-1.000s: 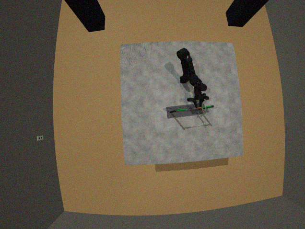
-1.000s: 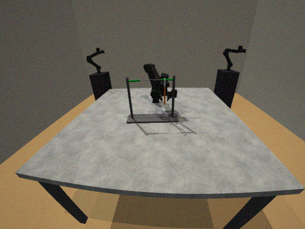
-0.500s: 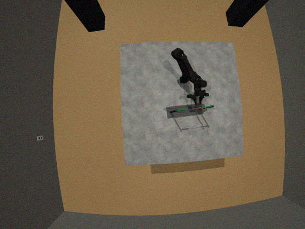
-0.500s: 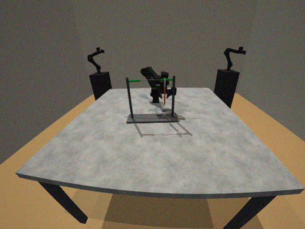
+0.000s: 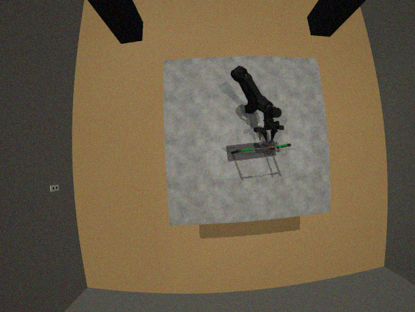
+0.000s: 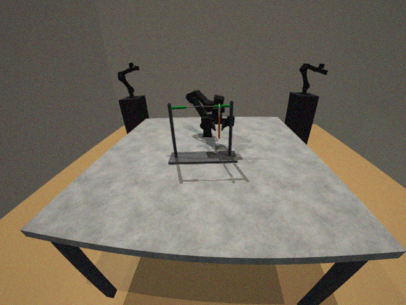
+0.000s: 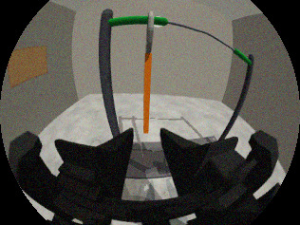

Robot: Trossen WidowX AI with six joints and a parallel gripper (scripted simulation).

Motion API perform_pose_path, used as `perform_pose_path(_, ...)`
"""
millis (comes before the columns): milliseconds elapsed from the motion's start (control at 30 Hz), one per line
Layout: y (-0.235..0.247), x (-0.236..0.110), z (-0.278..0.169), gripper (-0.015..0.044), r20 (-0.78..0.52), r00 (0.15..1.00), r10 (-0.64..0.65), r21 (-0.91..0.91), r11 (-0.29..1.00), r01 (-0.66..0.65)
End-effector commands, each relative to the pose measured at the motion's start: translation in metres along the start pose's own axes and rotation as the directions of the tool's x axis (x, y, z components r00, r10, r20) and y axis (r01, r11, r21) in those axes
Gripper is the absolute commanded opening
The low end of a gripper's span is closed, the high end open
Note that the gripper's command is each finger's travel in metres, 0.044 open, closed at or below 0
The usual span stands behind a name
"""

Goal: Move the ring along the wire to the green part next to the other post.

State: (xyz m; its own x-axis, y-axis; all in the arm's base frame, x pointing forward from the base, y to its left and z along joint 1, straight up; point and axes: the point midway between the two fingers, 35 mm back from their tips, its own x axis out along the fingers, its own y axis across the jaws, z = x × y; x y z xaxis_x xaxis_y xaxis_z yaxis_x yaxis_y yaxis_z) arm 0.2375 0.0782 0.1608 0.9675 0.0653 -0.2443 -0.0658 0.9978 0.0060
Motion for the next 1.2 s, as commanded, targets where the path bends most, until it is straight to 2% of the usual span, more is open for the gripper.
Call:
perform_pose_path(0, -0.001, 0.0, -0.001, 0.016, -0.003, 1.0, -0.006, 0.002, 1.0, 0.006)
perform_pose_path(267, -0.001, 0.0, -0.001, 0.016, -0.003, 1.0, -0.006, 0.002, 1.0, 0.006)
perform_pose_path(500, -0.003, -0.041, -0.001, 0.0344, 0.001, 1.0, 0.0, -0.002, 1.0, 0.0)
perform_pose_path(633, -0.004, -0.046, -0.001, 0.044, 0.003, 1.0, 0.001, -0.002, 1.0, -0.001)
perform_pose_path(1167, -0.004, -0.046, -0.001, 0.044, 0.003, 1.0, 0.001, -0.002, 1.0, -0.001)
